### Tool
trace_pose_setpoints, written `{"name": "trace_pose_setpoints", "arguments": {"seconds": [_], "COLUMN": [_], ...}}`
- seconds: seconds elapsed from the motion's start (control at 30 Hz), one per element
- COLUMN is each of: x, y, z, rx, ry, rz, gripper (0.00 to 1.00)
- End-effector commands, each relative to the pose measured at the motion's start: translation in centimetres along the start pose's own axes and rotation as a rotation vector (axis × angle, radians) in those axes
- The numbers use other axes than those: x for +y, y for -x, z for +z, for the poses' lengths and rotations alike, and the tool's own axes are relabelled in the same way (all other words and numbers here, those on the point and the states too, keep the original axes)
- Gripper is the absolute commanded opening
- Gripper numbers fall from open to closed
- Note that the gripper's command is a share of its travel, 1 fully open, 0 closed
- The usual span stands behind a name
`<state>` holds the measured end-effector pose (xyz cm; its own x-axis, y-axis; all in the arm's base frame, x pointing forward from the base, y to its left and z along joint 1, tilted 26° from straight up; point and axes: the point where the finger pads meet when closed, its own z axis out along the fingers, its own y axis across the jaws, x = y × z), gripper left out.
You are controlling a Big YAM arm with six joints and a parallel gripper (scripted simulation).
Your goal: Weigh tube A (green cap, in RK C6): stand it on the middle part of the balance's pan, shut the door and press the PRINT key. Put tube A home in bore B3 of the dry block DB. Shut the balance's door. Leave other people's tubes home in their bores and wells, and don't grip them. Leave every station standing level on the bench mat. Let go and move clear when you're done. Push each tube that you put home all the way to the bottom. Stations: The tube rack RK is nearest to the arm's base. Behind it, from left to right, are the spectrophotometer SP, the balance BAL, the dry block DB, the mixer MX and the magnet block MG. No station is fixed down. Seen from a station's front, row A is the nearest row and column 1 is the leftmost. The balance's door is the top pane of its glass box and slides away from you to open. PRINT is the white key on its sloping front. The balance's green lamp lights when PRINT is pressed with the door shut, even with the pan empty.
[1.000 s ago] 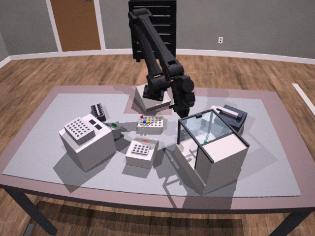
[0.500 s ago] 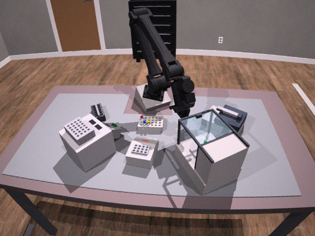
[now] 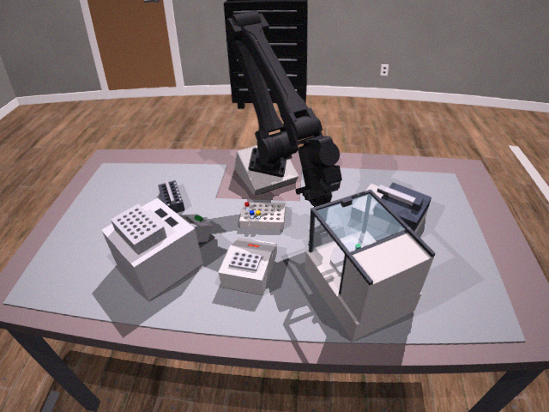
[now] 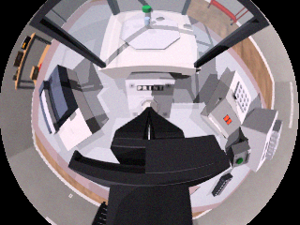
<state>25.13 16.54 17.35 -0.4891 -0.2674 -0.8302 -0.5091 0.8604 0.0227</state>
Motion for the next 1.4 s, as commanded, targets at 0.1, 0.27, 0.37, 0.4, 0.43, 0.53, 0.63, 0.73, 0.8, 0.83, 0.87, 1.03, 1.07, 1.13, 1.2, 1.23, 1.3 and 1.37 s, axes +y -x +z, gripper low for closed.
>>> {"name": "trace_pose_setpoints", "arguments": {"seconds": [0.1, 0.27, 0.37, 0.4, 0.43, 0.53, 0.63, 0.73, 0.8, 0.83, 0.87, 1.03, 1.07, 1.13, 1.2, 1.23, 1.3, 1.37], "x": [-0.3, -0.3, -0.3, -0.3, -0.3, -0.3, -0.3, -0.3, -0.3, -0.4, -0.3, -0.4, -0.4, -0.4, -0.4, -0.4, -0.4, -0.4], "y": [0.0, 0.4, 0.0, 0.0, 0.0, 0.0, 0.0, 0.0, 0.0, 0.0, 0.0, 0.0, 0.0, 0.0, 0.0, 0.0, 0.0, 0.0], "z": [0.7, 0.8, 1.1, 1.1, 1.2, 1.4, 1.6, 1.8, 1.8, 1.9, 1.9, 2.2, 2.2, 2.2, 2.2, 2.2, 2.2, 2.2], "rx": [-0.004, -0.011, -0.004, -0.004, -0.004, -0.004, -0.003, -0.003, -0.003, -0.003, -0.003, -0.003, -0.003, -0.003, -0.003, -0.003, -0.003, -0.003], "ry": [-0.007, -0.006, -0.007, -0.007, -0.007, -0.007, -0.006, -0.007, -0.007, -0.007, -0.007, -0.007, -0.007, -0.007, -0.007, -0.007, -0.007, -0.007], "rz": [-0.006, -0.005, -0.006, -0.006, -0.006, -0.006, -0.006, -0.006, -0.006, -0.006, -0.006, -0.006, -0.006, -0.006, -0.006, -0.006, -0.006, -0.006], "gripper": [0.0, 0.0, 0.0, 0.0, 0.0, 0.0, 0.0, 0.0, 0.0, 0.0, 0.0, 0.0, 0.0, 0.0, 0.0, 0.0, 0.0, 0.0]}}
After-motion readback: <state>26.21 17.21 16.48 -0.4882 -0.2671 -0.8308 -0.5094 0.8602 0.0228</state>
